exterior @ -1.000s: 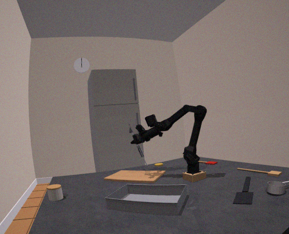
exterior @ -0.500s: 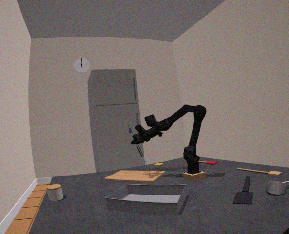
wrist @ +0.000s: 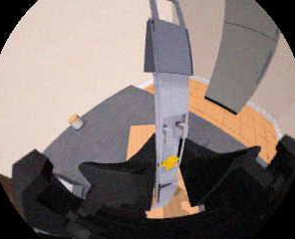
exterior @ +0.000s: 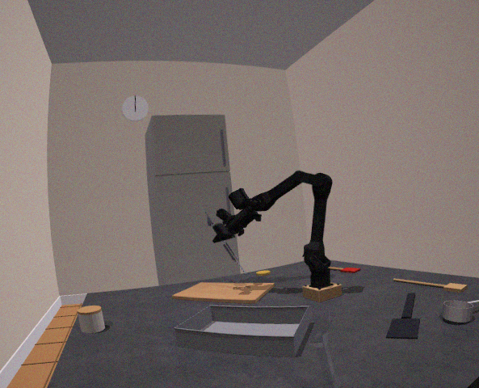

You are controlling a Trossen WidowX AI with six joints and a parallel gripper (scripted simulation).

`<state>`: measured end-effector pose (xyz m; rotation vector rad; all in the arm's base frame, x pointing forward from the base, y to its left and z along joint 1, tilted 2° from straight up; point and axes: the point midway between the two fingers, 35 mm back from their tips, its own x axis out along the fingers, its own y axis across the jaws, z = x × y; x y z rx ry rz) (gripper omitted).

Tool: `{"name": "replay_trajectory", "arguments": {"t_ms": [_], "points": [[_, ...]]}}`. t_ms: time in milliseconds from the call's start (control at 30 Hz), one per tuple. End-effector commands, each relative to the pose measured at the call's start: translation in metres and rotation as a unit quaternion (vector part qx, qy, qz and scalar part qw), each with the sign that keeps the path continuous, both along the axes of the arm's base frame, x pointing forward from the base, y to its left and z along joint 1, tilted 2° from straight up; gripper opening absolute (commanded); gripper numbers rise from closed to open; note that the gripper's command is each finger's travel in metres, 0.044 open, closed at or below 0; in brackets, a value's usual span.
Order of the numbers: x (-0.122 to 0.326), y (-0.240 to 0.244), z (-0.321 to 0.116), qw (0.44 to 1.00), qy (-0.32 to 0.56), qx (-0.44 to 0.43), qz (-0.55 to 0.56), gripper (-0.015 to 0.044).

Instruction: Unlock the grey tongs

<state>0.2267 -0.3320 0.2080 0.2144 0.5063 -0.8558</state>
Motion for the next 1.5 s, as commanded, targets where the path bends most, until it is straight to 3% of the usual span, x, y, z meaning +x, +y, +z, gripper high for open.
{"name": "replay_trajectory", "arguments": {"t_ms": [0, 1467], "points": [[0.004, -0.006, -0.001, 1.0, 0.019, 0.021, -0.001, -0.015], [0.016, -0.021, -0.033, 0.949, 0.202, 0.242, -0.012, -0.015]]}}
